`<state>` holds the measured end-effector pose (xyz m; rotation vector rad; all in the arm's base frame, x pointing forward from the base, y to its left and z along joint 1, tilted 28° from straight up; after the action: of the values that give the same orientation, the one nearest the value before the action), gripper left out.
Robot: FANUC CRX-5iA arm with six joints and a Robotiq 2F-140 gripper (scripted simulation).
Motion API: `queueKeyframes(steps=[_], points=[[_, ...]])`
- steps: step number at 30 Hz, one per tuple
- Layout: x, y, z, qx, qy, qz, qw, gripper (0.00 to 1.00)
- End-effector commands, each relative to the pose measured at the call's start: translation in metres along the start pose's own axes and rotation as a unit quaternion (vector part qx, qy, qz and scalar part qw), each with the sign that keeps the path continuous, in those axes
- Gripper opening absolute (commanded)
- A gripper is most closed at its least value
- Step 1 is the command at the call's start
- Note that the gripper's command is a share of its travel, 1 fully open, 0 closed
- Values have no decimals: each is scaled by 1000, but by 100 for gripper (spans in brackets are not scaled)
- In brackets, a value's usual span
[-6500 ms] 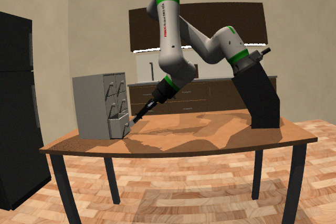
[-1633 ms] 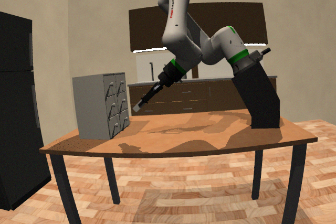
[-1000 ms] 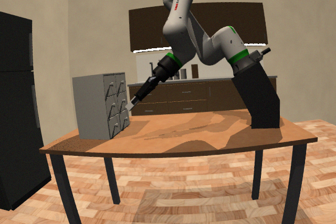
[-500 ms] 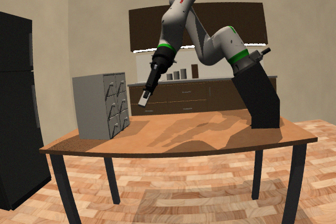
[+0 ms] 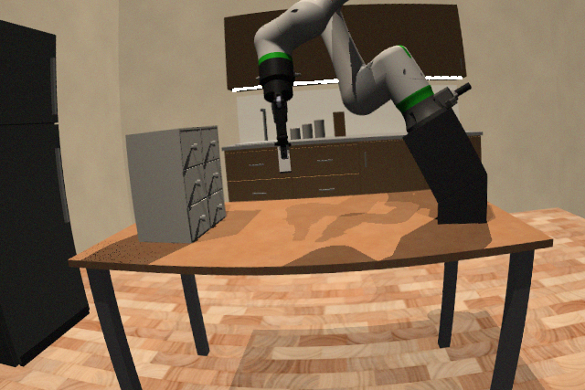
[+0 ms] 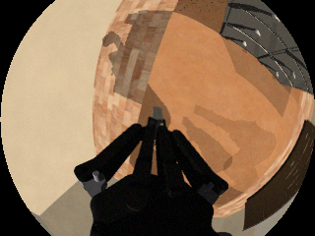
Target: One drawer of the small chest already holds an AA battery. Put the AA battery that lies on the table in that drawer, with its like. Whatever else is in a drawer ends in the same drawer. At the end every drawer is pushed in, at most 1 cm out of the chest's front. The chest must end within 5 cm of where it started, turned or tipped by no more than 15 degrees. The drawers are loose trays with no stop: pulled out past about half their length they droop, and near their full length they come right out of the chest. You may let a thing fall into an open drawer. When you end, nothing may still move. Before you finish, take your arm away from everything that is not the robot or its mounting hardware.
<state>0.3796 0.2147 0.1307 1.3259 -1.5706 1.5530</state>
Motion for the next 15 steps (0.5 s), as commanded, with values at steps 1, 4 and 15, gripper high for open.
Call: queueKeyframes(steps=[1, 4, 15], points=[[33, -5, 40, -32, 88, 1, 996, 0], [33, -5, 40, -32, 88, 1, 996, 0], [82, -18, 88, -81, 190, 32, 978, 0]])
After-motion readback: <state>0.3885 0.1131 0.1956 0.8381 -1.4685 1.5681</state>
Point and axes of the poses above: the point where the finger pads meet when closed, its own x axis back along the fingers, its own z axis across the jaws, y = z × x, the point moved 4 cm from there along x, back along the fingers, and after that the axes turned 2 degrees about -x, right-handed, at the moved point
